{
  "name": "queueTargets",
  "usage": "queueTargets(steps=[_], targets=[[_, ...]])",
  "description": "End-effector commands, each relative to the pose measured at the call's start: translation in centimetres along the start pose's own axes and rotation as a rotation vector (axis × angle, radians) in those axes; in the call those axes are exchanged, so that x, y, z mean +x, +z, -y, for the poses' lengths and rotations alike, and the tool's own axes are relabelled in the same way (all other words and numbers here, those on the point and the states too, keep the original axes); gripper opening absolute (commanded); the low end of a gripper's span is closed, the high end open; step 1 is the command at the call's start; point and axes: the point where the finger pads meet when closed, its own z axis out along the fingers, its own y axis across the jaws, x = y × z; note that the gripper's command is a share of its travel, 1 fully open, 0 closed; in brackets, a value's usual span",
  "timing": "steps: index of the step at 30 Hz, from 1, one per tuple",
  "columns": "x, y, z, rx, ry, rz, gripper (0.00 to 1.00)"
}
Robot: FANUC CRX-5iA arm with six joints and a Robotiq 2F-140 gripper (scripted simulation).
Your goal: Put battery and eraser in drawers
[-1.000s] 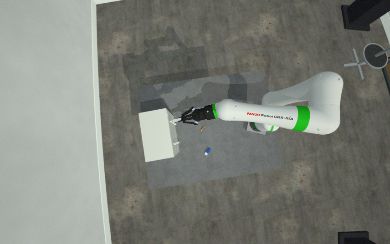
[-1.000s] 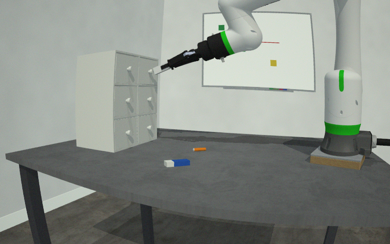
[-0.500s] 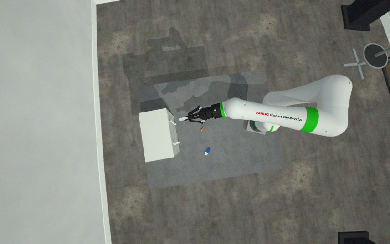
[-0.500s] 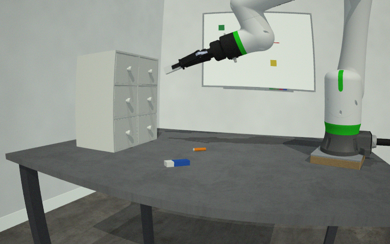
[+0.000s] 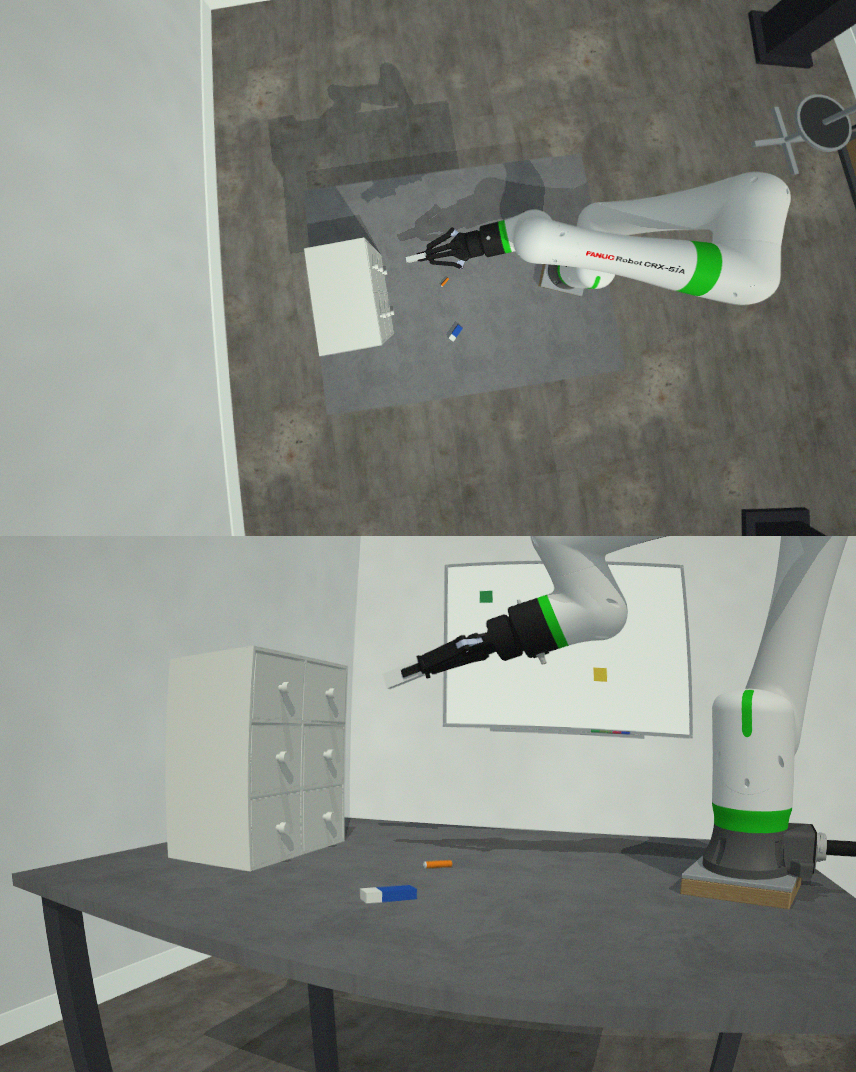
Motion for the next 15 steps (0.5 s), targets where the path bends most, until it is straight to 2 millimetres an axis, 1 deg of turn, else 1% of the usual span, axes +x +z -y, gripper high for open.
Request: queueTargets(steps=[1,15], targets=[[0.09,-0.55,0.04,-0.001,0.0,0.002,0.0],[-0.01,-0.83,0.04,0.0,0.001,0.013,0.0]])
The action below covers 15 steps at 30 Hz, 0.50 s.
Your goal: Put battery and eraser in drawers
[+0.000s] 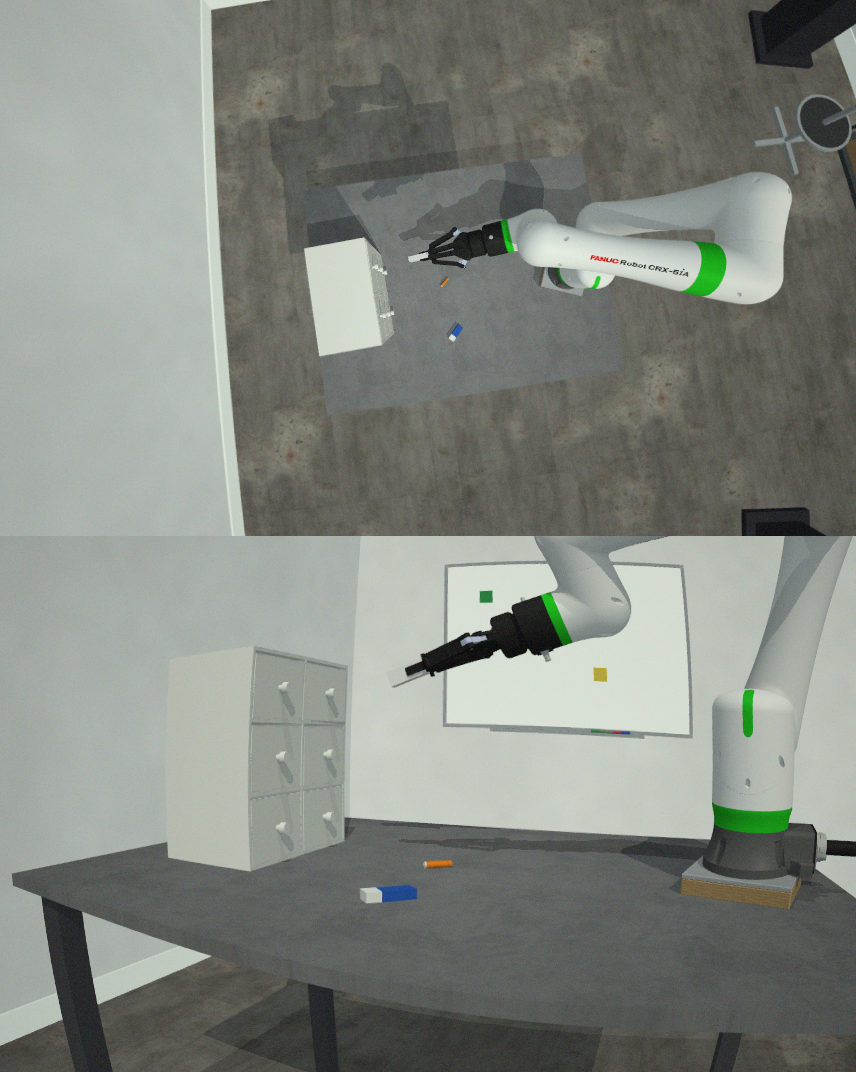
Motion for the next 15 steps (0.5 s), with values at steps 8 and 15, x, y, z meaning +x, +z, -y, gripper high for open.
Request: queueTargets(steps=[8,15], targets=[[-0.04,-0.24,-0.01,0.0,0.001,0.024,0.0],[0.27,-0.63,-0.03,0.0,0.0,0.059,0.0]])
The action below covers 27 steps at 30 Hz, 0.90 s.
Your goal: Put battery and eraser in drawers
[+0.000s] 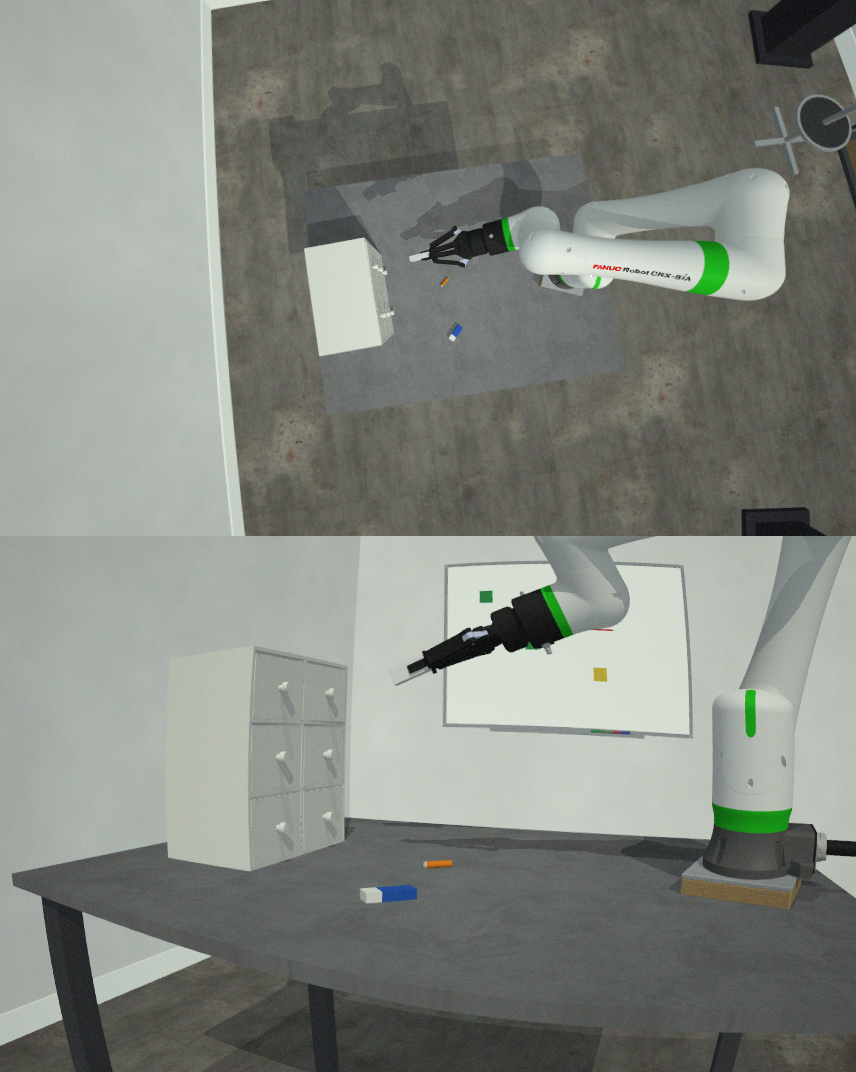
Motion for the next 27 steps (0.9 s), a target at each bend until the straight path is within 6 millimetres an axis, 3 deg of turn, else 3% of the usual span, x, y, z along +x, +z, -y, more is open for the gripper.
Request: queueTargets(steps=[1,11,27], targets=[[0.0,-0.3,0.0,-0.005,0.001,0.029,0.0],[0.6,-1.2,0.1,-0.005,0.001,0.114,0.0],[2.6,-6.3,0.1,-0.006,0.002,0.584,0.0]])
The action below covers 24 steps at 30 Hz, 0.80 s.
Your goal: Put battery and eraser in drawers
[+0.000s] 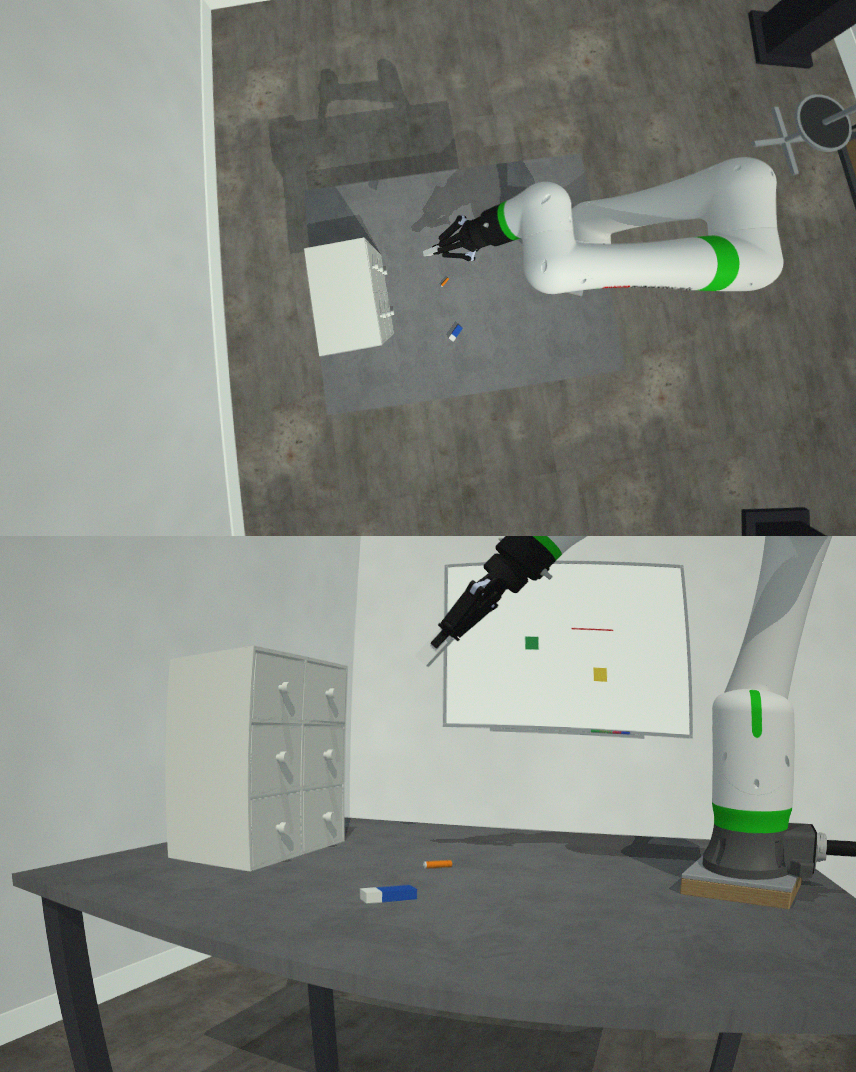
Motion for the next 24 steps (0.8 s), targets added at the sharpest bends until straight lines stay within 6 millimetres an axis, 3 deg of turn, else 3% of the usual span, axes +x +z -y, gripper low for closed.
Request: queueTargets(steps=[1,9,24], targets=[[0.0,-1.5,0.5,-0.018,0.007,0.18,0.0],[-0.2,-4.5,0.6,-0.018,0.009,0.435,0.0],[-0.3,-7.5,0.6,-0.017,0.012,0.694,0.0]])
